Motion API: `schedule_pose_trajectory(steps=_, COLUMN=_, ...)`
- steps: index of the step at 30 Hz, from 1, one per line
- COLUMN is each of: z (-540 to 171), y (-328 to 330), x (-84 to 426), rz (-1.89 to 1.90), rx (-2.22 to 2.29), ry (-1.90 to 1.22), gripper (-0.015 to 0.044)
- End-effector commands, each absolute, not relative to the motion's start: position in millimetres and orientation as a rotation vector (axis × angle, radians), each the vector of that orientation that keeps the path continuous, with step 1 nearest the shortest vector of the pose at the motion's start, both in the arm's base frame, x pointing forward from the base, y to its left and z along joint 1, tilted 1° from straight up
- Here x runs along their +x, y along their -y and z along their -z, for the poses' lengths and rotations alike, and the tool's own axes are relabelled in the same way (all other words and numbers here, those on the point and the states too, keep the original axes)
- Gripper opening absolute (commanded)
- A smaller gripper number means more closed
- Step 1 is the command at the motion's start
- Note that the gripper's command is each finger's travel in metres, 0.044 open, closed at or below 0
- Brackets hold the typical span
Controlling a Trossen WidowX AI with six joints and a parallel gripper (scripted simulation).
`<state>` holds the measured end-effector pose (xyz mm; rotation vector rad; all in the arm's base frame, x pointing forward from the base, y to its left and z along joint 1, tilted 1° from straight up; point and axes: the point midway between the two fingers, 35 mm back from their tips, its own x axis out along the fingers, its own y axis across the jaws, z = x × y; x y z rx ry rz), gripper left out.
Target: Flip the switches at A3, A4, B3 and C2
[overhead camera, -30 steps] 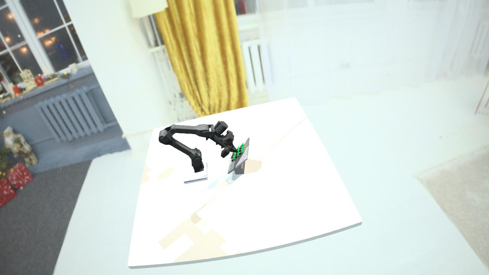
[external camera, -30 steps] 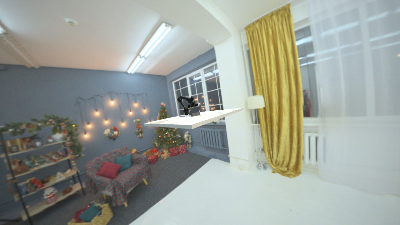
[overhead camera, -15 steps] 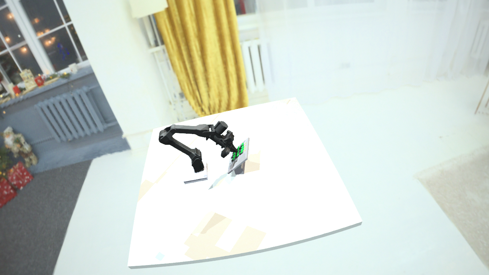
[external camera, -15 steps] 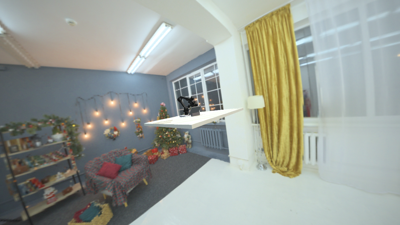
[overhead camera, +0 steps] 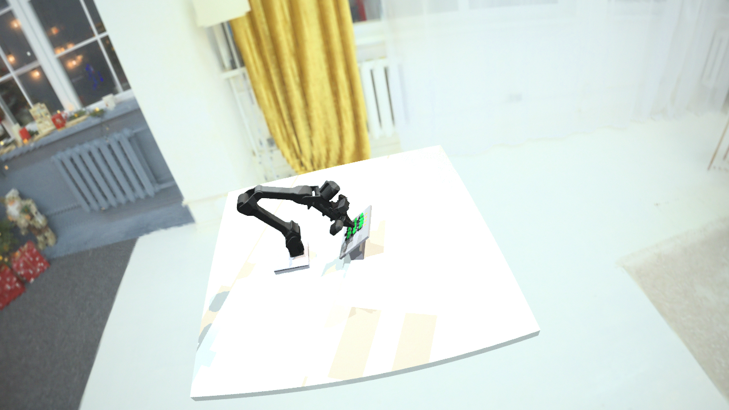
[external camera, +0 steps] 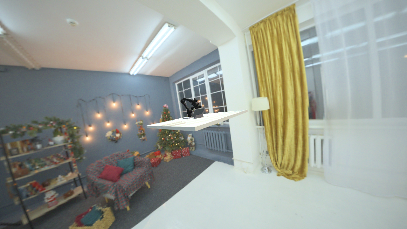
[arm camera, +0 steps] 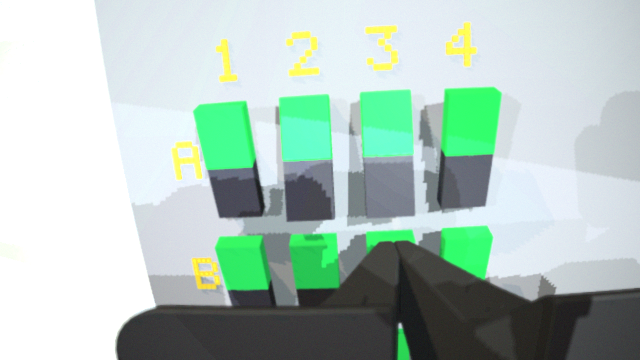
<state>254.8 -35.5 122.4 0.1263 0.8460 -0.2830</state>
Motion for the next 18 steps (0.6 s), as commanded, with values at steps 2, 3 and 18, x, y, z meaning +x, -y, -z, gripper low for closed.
schedule_pose_trajectory(steps=2, z=-119.3, y=35.0, x=254.2, rz=0.278, rx=0.124, ry=-0.853, gripper=0.0)
schedule_pose_trajectory(steps=3, z=-119.2, y=35.0, x=254.2, rz=0.278, rx=0.124, ry=-0.853, gripper=0.0)
schedule_pose_trajectory(steps=18, z=-117.7, y=35.4, x=255.5, rz=0.278, rx=0.124, ry=-0.853, gripper=0.0)
